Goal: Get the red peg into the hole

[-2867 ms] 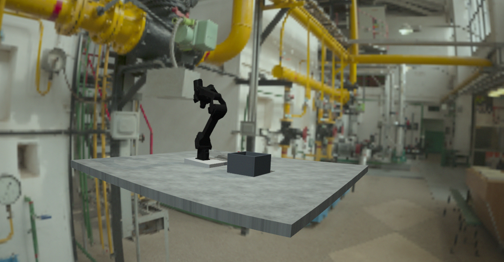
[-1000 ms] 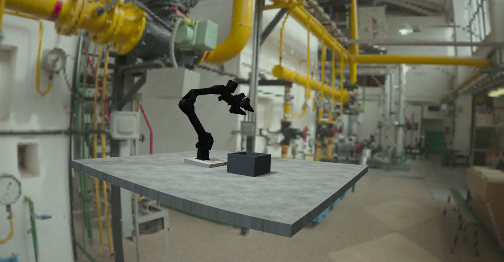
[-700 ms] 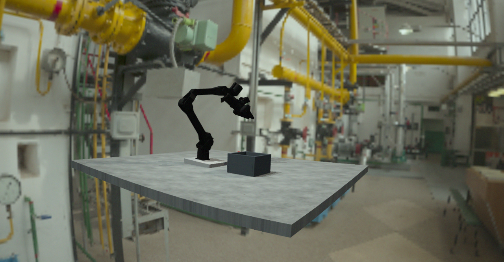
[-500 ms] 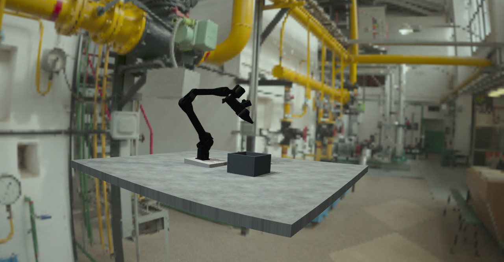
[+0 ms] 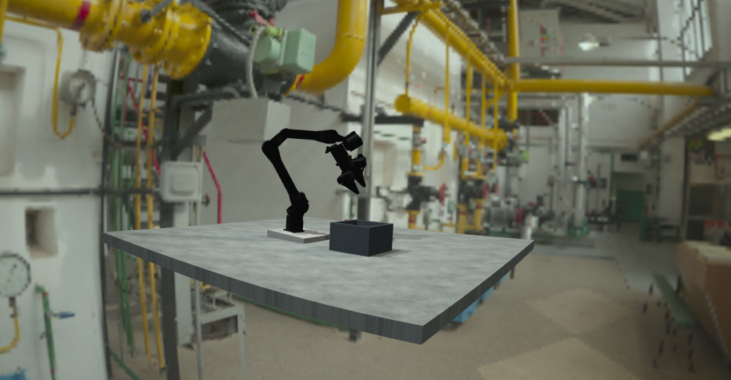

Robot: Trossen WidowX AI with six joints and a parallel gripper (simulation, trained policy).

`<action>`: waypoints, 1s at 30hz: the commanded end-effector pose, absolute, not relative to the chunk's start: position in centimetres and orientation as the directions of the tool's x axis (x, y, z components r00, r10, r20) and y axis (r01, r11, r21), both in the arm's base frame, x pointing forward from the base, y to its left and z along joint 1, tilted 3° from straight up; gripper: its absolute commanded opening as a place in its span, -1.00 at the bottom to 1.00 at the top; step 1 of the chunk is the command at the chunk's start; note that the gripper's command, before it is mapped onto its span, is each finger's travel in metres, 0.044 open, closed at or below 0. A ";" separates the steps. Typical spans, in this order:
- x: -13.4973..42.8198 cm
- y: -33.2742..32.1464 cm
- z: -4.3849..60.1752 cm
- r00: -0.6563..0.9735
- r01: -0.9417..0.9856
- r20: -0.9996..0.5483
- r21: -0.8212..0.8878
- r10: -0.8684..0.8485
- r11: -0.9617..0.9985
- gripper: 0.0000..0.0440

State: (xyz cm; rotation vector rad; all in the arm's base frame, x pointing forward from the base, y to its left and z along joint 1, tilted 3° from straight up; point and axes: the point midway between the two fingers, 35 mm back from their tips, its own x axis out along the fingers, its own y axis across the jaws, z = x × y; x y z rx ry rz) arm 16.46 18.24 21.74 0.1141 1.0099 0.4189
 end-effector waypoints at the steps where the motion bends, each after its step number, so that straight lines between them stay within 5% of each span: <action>1: 16.6 17.6 20.3 0.427 -0.188 -0.835 0.294 0.348 0.937 1.00; 30: 17.2 13.3 8.7 0.184 0.639 -0.978 0.198 0.102 0.744 1.00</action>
